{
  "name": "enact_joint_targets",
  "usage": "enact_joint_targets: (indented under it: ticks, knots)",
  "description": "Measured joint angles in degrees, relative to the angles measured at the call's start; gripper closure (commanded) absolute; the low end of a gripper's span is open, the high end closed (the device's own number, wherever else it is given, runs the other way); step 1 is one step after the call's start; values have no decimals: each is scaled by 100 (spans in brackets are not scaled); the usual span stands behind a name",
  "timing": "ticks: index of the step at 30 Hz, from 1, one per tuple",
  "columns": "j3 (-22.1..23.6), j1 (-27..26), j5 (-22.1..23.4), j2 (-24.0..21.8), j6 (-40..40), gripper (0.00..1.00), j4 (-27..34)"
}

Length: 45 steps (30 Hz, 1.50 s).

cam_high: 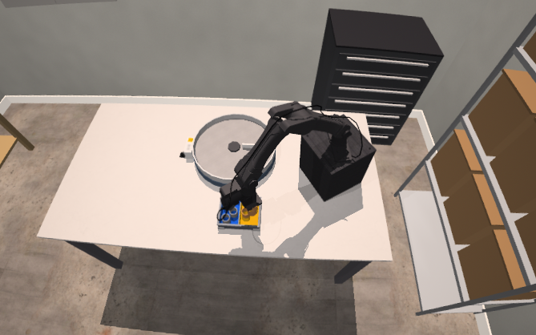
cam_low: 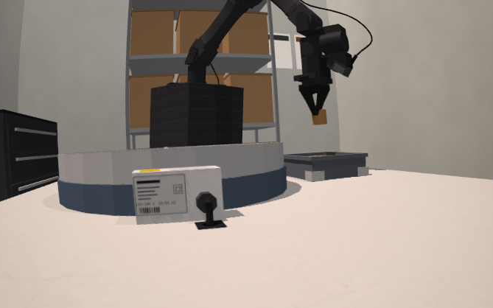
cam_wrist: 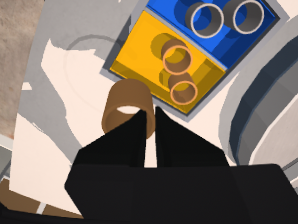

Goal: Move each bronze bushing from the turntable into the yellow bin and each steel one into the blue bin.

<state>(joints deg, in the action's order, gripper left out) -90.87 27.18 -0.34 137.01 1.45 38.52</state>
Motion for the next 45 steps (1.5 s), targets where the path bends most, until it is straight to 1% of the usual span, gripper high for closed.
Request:
enact_joint_targets:
  ticks: [3, 6, 12, 17, 20, 25, 45]
  knots:
    - [-2, 0, 0, 17, 0, 100, -42]
    - [-2, 0, 0, 136, 0, 100, -155]
    - [-9, 0, 0, 498, -7, 100, -378]
    - [-107, -7, 0, 905, -13, 100, -647]
    - [-129, -22, -2, 1058, -13, 100, -743]
    - [-136, -22, 0, 997, -13, 100, -824]
    - [-192, -22, 0, 1010, -15, 100, -839]
